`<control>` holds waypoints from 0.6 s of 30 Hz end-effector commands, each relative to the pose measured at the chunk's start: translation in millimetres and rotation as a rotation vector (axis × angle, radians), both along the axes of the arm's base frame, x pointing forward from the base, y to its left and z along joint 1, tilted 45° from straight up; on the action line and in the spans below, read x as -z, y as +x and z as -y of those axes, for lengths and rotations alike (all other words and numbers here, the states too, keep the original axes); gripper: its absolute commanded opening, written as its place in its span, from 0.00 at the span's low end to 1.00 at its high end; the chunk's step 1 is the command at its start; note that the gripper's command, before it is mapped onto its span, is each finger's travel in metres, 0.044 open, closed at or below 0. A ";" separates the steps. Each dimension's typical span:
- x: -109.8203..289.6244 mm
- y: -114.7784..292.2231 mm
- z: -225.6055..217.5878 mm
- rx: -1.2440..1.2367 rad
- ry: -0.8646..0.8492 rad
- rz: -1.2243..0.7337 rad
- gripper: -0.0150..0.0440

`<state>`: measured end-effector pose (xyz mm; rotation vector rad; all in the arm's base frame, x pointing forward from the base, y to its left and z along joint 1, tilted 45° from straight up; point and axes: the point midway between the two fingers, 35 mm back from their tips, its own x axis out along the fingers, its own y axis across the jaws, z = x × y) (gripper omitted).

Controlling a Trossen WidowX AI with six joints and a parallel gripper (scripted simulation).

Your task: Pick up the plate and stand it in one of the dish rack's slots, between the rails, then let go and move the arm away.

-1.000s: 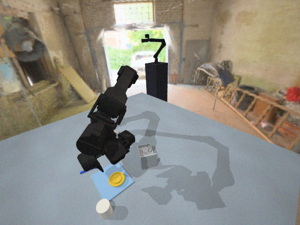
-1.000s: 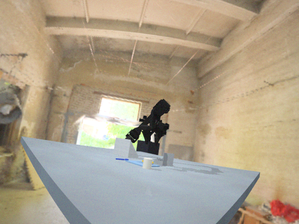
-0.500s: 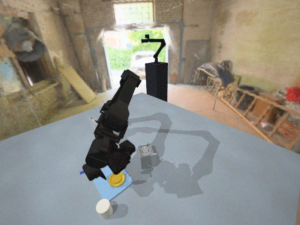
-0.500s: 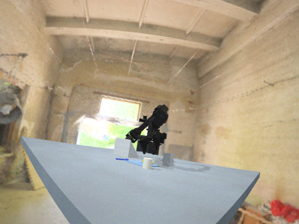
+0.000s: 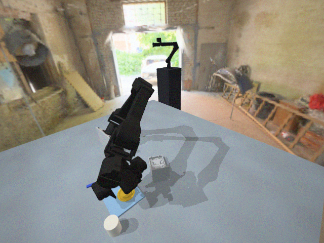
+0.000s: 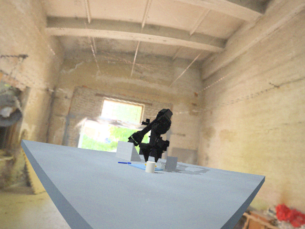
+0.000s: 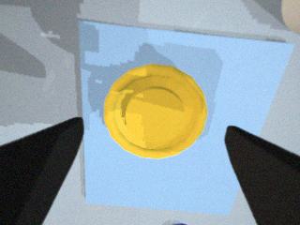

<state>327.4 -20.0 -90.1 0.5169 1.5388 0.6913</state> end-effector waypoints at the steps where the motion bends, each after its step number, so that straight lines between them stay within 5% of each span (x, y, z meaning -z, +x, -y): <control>1: 4.4 -1.1 -4.1 0.008 0.004 -0.005 0.93; 18: 21.1 -3.2 -19.8 0.008 0.006 -0.006 0.89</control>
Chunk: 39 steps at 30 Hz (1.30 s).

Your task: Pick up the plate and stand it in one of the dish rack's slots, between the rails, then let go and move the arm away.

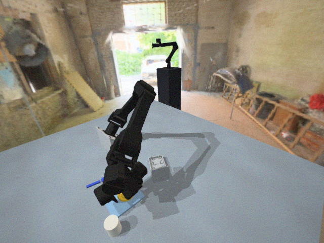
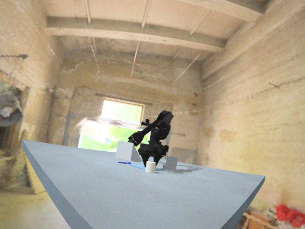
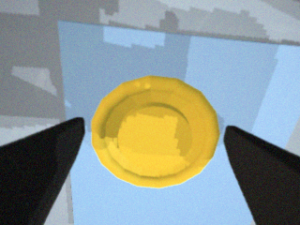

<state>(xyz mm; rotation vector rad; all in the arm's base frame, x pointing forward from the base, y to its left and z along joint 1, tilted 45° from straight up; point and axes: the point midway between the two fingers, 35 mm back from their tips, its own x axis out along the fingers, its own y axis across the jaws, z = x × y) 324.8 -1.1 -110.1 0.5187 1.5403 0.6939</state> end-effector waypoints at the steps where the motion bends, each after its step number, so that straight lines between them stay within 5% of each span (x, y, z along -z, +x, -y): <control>1: 1.2 -0.5 -0.9 0.009 0.004 -0.004 0.87; 18: 1.2 -0.5 -0.9 0.009 0.004 -0.004 0.75; 29: -25.3 12.6 30.9 0.011 -0.004 -0.002 0.26; 39: -57.9 21.6 66.0 0.011 -0.008 -0.003 0.25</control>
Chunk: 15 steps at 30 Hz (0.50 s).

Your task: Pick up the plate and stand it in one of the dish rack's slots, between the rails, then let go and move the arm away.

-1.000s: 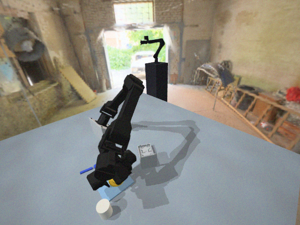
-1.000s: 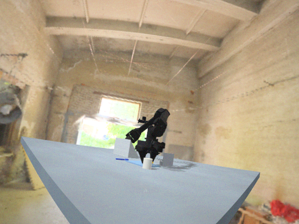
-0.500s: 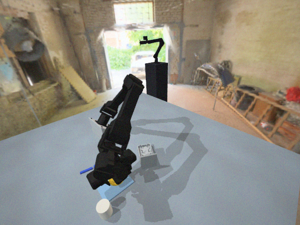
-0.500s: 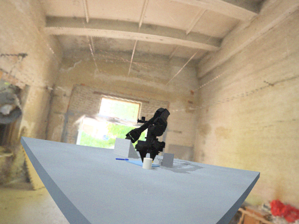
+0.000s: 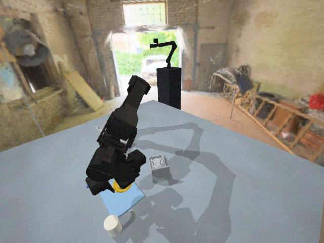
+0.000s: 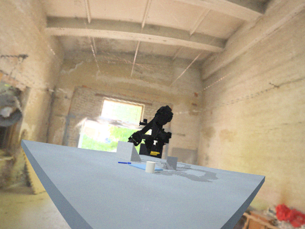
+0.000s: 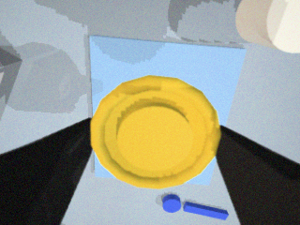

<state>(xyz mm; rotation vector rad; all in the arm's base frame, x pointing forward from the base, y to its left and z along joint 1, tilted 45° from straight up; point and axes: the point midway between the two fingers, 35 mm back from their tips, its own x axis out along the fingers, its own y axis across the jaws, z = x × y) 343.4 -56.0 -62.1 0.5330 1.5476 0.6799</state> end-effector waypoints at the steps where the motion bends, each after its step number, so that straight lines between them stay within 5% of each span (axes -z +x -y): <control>1: -12.6 3.9 14.1 -0.003 -0.007 0.010 0.25; 15: -50.3 10.7 51.8 -0.003 -0.006 0.008 0.25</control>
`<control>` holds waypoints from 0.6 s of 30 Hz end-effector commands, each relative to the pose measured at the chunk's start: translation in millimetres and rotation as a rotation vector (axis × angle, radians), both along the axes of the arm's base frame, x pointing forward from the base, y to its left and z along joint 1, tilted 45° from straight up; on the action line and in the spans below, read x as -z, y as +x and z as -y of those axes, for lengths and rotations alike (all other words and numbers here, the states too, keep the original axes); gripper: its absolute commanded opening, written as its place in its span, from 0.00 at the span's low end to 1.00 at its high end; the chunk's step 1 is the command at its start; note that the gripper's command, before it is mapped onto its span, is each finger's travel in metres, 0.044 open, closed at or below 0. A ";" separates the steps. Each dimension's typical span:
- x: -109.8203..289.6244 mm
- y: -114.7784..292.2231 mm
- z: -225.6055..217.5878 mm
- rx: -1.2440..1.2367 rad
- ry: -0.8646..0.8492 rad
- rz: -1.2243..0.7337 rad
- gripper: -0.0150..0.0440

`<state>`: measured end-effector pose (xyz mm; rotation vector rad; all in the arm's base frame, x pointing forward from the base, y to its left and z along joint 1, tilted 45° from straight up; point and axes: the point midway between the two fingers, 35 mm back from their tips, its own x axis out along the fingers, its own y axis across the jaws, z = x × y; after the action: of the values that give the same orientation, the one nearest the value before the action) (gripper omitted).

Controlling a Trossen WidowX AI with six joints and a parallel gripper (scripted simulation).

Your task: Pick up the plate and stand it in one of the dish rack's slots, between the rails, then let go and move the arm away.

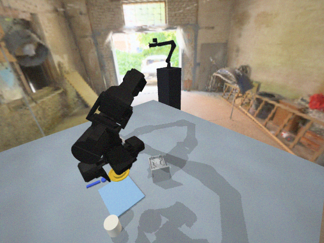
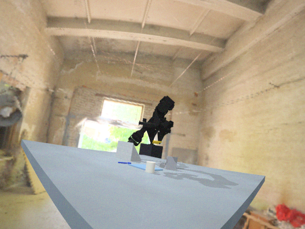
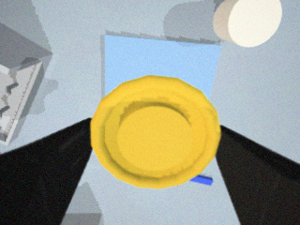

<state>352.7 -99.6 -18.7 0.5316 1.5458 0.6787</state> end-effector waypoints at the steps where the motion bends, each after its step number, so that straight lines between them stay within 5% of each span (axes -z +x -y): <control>1: -9.4 1.7 10.4 -0.004 -0.004 0.006 0.25; 18: -56.6 -3.9 5.5 0.184 -0.032 -0.171 0.25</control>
<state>350.9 -110.4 25.0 0.6552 1.6187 0.5450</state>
